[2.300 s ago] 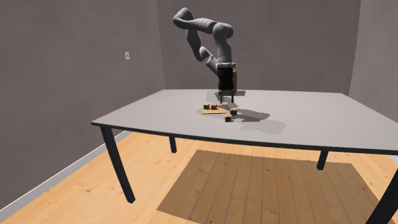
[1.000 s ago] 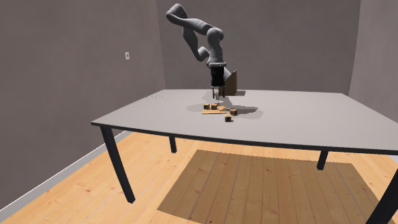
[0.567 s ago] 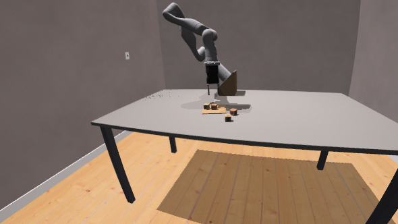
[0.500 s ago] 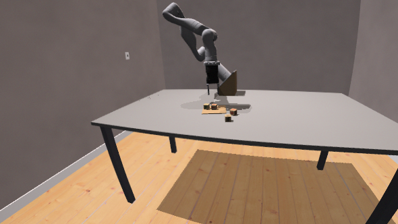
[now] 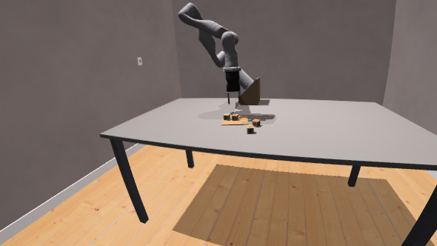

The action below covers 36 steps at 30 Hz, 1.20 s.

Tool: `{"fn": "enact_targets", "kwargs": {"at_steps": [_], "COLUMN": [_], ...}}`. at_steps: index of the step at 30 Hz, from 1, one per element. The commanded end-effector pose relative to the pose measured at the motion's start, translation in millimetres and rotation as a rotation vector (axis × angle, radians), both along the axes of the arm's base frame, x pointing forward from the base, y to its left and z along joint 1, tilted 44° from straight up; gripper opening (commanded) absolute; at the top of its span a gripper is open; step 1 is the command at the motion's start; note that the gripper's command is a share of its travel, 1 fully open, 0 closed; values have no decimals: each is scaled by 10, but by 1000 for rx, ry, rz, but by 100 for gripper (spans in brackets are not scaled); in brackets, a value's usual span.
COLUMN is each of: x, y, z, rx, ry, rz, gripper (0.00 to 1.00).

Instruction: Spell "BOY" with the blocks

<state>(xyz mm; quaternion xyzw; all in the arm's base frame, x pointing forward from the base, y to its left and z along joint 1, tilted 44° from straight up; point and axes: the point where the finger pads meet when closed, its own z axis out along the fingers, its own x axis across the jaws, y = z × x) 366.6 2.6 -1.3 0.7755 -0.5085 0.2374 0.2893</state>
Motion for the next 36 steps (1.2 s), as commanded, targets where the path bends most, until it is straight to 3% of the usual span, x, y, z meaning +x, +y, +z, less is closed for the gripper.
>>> {"fn": "enact_targets", "kwargs": {"at_steps": [1,32,36], "x": [3,3,15], "y": [8,8,-128], "z": [2,2,136], "rx": [1,1,1], "ry": [-1,-1,-1], "rz": [1,1,2], "gripper": [100,100,100]}}
